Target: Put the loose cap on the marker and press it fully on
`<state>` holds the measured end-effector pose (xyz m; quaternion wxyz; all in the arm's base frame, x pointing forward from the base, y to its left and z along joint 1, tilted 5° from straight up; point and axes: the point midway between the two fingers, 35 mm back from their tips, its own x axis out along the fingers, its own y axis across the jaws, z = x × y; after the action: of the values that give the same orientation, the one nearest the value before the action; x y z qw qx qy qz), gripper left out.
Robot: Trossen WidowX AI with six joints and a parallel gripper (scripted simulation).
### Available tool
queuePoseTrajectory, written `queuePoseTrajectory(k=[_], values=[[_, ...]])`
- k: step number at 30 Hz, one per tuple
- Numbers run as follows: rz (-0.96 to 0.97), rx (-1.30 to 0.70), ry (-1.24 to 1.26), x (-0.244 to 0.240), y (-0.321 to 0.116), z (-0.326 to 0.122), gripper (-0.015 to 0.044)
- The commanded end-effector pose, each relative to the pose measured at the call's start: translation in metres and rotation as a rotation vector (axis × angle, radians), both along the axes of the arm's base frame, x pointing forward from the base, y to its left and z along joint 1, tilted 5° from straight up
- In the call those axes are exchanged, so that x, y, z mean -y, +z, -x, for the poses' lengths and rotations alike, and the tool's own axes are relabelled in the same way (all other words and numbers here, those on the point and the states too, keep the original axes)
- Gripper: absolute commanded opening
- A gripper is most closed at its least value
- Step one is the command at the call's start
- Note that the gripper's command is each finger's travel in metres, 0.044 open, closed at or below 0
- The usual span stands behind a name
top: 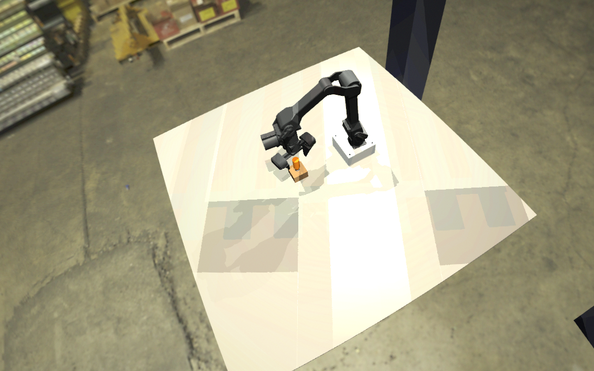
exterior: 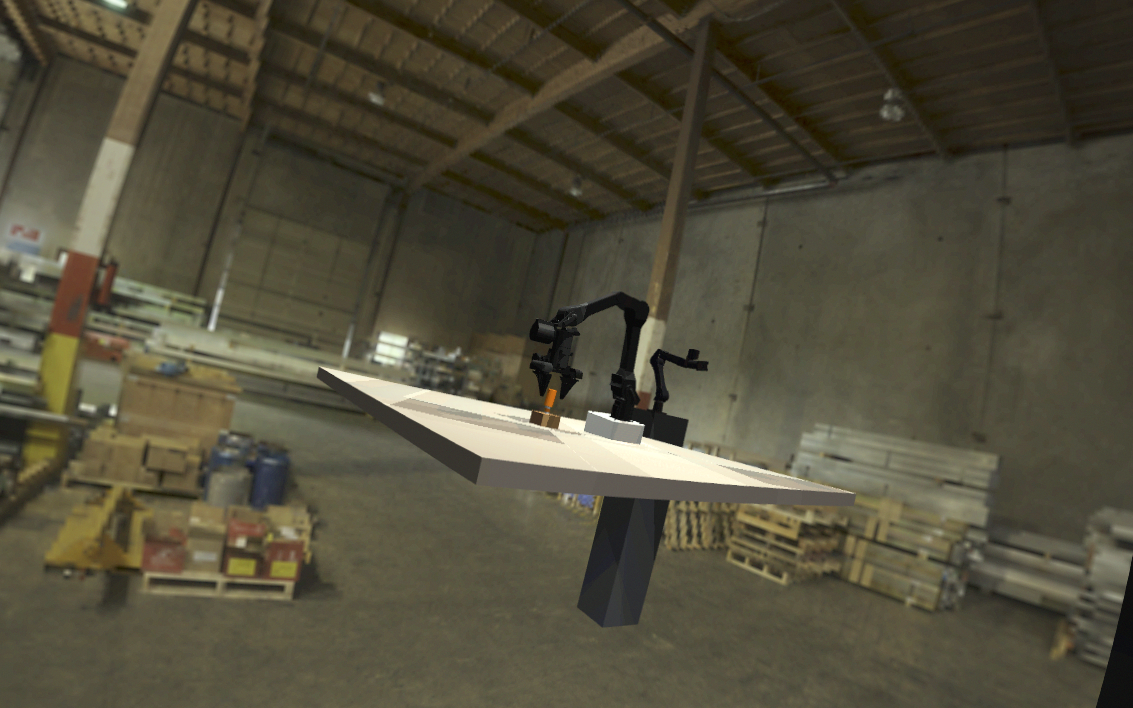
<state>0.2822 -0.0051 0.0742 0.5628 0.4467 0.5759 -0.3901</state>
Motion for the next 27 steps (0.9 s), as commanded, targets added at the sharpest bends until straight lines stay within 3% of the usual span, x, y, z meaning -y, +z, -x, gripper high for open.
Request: queuePoseTrajectory(k=[1,7,10,23,27], values=[[0.002,0.028,0.002,0.003,0.04,-0.003,0.044],[0.002,0.028,0.002,0.005,0.063,0.001,0.044],[0.008,0.038,0.142,0.004,0.062,0.001,0.0361],[0.064,0.122,1.328,0.002,0.053,0.001,0.002],[0.065,0.123,1.343,0.001,0.053,0.001,0.0]])
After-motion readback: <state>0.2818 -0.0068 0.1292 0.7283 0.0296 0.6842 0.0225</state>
